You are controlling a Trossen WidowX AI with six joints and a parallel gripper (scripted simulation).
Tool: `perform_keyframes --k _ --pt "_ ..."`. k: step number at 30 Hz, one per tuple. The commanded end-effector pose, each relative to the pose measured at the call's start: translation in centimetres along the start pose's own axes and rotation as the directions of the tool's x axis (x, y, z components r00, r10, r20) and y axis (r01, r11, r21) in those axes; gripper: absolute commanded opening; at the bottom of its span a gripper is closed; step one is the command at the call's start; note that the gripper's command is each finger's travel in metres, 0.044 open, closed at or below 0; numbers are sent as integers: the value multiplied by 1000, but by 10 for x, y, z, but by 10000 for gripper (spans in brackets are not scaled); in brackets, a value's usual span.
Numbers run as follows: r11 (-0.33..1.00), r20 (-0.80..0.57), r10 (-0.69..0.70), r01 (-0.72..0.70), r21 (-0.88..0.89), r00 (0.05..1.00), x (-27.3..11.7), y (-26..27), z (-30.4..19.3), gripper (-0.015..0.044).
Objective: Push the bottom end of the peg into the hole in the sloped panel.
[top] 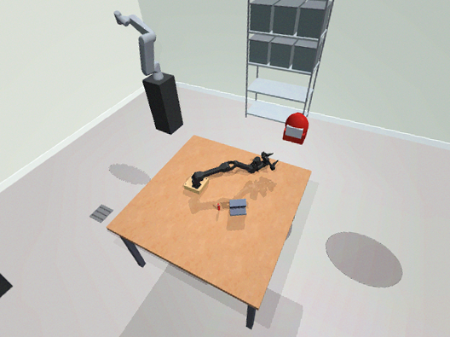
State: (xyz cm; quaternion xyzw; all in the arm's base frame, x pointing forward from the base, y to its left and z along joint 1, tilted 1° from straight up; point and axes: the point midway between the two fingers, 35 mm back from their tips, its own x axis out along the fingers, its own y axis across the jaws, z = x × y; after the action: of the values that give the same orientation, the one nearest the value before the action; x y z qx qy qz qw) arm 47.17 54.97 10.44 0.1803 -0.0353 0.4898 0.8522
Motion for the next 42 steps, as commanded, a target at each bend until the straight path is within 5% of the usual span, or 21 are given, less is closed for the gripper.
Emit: perform_keyframes --k 1,20,42 --pt "1000 -2 -3 3 -3 1000 0 -1 0 426" --pt "920 -232 -319 242 -308 919 -45 -138 47 440" --pt "762 -479 -600 275 -586 641 -174 -253 100 440"
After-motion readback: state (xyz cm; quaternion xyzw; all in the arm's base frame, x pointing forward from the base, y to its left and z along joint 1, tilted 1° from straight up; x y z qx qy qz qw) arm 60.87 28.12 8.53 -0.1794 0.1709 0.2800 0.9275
